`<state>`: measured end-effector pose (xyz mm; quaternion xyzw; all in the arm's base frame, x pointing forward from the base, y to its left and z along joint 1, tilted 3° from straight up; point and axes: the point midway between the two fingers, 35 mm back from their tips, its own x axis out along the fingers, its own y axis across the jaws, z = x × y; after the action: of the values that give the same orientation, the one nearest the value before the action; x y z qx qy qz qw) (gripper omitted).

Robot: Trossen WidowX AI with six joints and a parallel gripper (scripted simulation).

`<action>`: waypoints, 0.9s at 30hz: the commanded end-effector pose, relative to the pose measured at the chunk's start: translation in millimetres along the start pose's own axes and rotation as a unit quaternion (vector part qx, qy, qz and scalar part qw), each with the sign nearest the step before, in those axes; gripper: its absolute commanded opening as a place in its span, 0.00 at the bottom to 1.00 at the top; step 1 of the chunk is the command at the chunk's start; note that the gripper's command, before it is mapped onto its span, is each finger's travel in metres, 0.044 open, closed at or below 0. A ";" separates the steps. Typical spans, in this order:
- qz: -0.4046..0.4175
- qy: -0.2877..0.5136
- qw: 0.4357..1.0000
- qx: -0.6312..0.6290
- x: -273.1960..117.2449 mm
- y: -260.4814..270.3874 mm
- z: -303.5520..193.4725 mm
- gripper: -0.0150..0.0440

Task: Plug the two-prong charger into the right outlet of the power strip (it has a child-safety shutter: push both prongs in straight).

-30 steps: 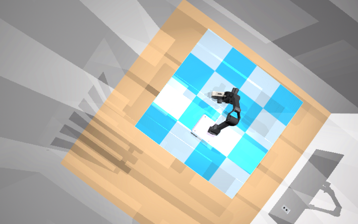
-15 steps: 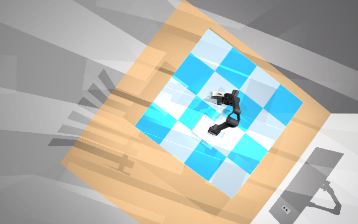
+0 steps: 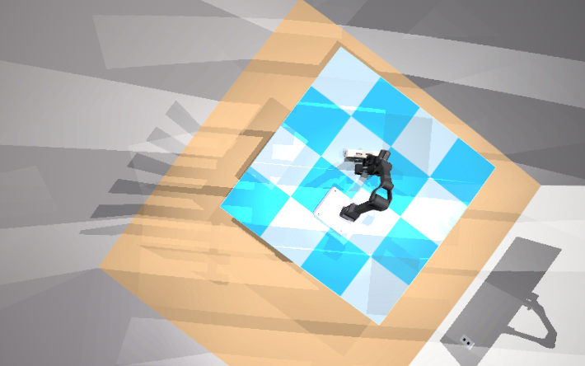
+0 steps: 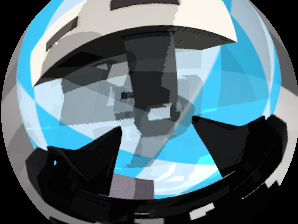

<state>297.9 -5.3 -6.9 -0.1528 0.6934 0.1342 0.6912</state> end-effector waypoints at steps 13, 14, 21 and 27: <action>0.005 -0.229 0.973 0.007 -57.4 -1.2 7.3 1.00; 0.003 -0.258 0.966 0.005 -65.8 -1.0 7.7 1.00; -0.002 -0.301 0.954 -0.001 -78.2 -0.4 7.7 1.00; -0.002 -0.301 0.954 -0.001 -78.2 -0.4 7.7 1.00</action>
<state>304.4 -0.5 69.3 -0.1058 0.4587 0.1719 0.8653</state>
